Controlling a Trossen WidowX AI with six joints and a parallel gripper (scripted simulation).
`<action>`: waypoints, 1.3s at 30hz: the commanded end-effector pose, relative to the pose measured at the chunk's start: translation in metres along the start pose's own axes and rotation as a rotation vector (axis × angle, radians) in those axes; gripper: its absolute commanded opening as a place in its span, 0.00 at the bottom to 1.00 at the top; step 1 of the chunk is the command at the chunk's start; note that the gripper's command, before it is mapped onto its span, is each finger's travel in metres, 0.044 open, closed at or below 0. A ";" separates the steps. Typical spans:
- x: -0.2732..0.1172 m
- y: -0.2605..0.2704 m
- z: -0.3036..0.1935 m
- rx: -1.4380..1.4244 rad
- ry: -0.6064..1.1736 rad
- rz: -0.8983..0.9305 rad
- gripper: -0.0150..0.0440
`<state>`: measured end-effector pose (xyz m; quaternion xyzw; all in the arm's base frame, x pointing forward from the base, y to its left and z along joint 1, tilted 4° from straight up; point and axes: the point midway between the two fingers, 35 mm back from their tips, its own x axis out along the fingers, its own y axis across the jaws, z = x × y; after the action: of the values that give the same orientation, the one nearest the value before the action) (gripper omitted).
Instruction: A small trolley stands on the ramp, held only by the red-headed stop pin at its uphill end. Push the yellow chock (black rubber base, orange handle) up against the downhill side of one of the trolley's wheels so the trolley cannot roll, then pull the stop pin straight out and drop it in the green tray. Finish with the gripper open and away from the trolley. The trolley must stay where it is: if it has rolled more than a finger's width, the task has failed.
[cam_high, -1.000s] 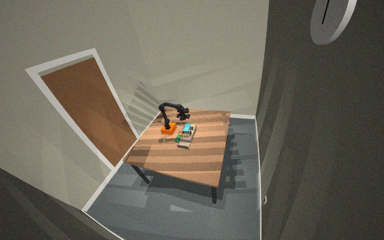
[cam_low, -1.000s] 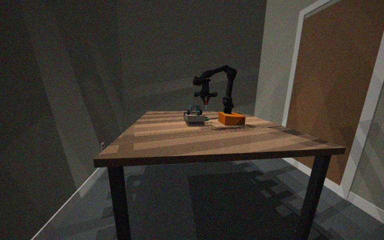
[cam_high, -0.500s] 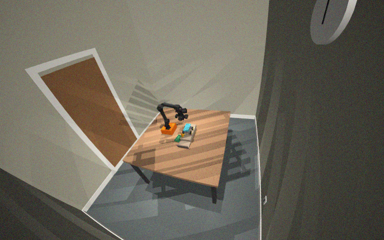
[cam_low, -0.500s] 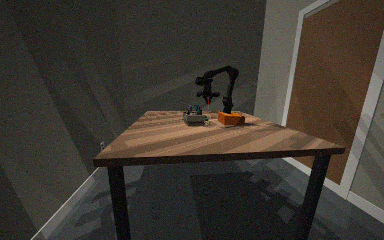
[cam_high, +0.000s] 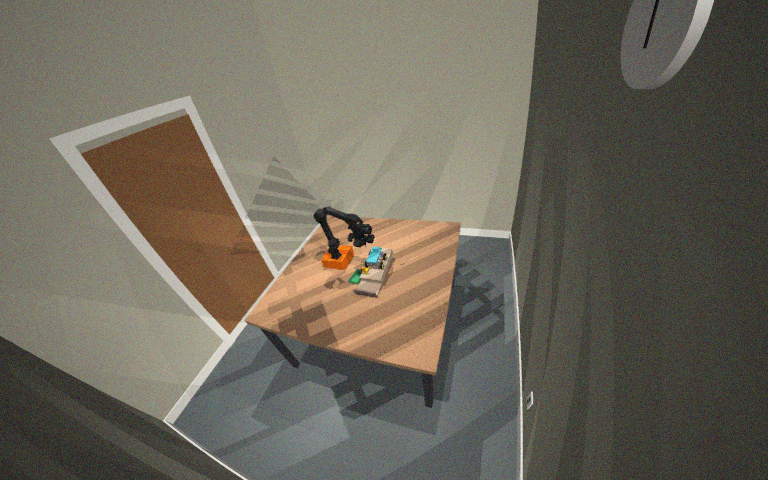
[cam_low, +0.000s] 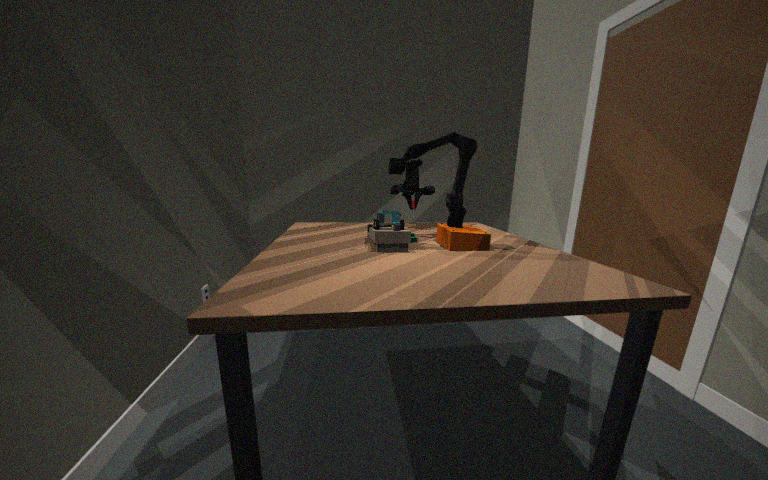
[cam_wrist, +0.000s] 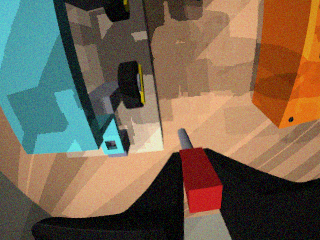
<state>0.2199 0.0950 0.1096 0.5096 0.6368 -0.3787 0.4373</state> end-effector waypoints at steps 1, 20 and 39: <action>-0.001 -0.001 0.016 0.002 -0.004 -0.010 0.25; -0.010 -0.003 0.087 0.002 -0.011 -0.011 0.25; -0.017 -0.008 0.160 0.003 -0.018 -0.011 0.25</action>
<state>0.2382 -0.0473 0.0756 0.5047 0.6356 -0.3864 0.4382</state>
